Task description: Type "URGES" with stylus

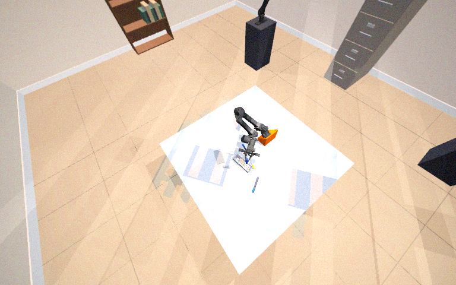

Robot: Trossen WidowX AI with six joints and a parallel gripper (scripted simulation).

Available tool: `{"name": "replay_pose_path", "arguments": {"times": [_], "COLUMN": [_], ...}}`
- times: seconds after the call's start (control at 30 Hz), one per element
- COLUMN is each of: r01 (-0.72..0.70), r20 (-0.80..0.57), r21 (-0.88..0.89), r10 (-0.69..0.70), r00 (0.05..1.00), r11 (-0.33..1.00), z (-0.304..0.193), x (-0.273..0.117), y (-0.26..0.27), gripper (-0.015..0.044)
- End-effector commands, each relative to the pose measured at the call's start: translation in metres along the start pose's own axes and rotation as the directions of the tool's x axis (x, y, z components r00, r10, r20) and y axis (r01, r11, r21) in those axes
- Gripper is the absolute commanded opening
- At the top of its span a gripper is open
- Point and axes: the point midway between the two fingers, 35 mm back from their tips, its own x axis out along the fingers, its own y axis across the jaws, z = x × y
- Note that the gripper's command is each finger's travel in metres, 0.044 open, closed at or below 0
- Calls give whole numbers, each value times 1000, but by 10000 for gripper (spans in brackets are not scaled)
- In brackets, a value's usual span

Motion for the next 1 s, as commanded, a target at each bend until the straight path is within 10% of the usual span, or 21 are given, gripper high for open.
{"name": "replay_pose_path", "arguments": {"times": [0.0, 0.97], "r01": [-6, -12], "r20": [-2, 1], "r21": [-2, -5], "r10": [6, 12], "r00": [1000, 1000], "r11": [1000, 1000], "z": [0, 32], "x": [-1, -17], "y": [1, 2], "gripper": [81, 51]}}
